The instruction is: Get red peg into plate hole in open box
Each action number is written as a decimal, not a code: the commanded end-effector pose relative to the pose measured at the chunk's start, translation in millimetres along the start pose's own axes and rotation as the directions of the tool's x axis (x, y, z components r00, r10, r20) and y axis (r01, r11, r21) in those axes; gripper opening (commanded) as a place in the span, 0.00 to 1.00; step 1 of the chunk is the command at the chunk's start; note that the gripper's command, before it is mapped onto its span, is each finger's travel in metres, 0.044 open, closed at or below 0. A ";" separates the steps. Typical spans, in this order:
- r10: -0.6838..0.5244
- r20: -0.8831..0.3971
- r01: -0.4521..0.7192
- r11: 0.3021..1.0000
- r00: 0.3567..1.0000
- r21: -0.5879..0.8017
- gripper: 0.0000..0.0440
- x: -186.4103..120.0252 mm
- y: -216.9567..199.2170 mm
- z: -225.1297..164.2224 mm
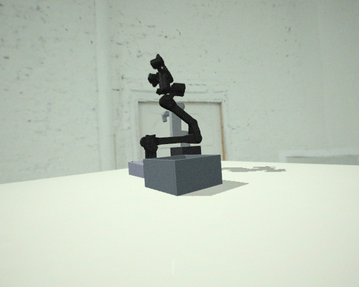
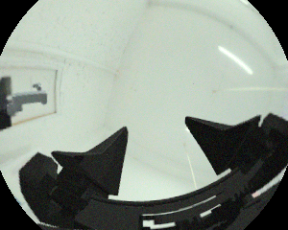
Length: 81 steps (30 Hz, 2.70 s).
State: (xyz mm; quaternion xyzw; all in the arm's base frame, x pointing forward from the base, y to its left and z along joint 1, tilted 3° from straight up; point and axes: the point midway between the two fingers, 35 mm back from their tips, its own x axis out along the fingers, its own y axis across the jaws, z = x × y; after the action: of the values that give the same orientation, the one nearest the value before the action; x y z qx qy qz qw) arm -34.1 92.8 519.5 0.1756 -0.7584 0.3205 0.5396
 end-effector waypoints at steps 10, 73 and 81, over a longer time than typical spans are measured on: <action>-0.198 0.231 0.221 0.972 0.953 -0.077 1.00 7.0 -45.5 65.2; -0.825 0.265 0.729 -0.565 -0.499 -0.387 1.00 -284.1 -277.5 73.5; -0.741 0.188 0.560 -0.625 -0.645 -0.544 1.00 -316.5 -264.5 43.0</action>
State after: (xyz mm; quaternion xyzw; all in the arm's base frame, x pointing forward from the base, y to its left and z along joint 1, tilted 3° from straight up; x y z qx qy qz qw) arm 201.2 -165.9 304.6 0.5652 -0.1206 -0.4660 0.6699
